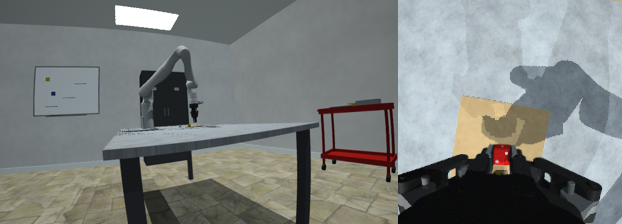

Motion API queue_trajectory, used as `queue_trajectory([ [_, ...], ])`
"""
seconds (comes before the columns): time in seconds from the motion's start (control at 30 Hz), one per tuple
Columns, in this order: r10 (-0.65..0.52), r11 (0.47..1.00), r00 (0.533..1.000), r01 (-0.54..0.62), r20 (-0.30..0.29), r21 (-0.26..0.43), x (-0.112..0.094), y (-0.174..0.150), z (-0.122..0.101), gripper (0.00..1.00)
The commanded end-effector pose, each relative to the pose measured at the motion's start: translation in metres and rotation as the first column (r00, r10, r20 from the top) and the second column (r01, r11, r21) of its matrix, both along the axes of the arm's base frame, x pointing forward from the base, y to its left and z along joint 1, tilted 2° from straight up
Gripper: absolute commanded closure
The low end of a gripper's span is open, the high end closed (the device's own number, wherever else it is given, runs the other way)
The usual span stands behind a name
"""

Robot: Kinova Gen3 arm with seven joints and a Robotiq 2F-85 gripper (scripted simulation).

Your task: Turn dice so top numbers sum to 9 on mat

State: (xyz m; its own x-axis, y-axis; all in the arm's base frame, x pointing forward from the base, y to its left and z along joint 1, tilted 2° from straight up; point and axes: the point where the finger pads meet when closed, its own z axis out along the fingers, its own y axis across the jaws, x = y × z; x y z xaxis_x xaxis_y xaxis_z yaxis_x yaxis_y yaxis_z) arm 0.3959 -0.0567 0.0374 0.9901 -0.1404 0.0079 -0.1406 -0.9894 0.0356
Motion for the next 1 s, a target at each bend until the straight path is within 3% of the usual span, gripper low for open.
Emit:
queue_trajectory([
  [0.0, 0.010, 1.000, 1.000, -0.010, -0.015, 0.010, -0.004, 0.006, -0.014, 0.85],
  [0.3, 0.010, 1.000, 1.000, -0.010, -0.015, 0.010, -0.004, 0.006, -0.026, 0.85],
  [0.97, 0.010, 1.000, 1.000, -0.010, -0.015, 0.010, -0.004, 0.006, -0.026, 0.85],
])
